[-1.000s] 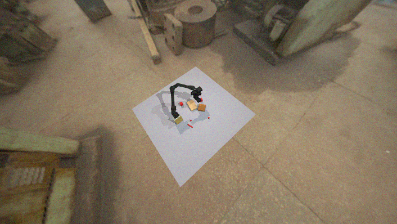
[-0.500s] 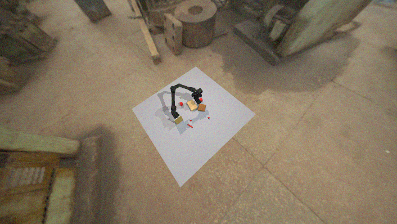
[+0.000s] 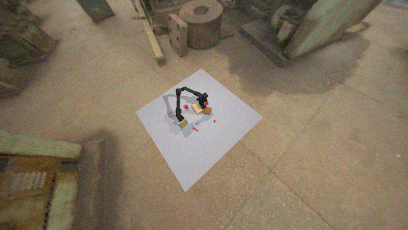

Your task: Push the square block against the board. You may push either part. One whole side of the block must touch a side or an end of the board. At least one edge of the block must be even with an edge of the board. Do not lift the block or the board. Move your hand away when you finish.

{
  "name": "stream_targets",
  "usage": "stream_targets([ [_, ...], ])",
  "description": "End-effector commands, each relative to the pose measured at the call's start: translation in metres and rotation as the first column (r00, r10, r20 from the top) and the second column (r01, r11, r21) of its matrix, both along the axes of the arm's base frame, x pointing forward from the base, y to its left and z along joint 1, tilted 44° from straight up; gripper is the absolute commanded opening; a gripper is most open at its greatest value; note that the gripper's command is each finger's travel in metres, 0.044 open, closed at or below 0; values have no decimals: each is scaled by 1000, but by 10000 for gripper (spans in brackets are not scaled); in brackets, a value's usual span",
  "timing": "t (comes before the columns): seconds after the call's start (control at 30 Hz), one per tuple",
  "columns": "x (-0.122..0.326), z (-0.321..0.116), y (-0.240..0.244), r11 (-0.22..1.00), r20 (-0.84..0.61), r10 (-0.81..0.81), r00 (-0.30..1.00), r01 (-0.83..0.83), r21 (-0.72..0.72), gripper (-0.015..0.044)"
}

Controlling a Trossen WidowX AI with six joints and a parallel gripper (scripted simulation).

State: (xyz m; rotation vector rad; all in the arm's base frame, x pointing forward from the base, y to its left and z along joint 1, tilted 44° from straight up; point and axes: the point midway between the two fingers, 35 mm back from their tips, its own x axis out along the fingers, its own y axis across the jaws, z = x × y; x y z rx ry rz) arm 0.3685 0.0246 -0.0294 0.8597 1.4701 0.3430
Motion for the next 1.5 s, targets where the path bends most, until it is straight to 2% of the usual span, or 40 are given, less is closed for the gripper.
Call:
stream_targets([
  [0.0,-7,2,3,1000,0,-2,1000,2,3,0],
  [1.0,-49,7,16,1000,-2,-2,1000,2,3,0],
  [1.47,-50,7,16,1000,-2,-2,1000,2,3,0],
])
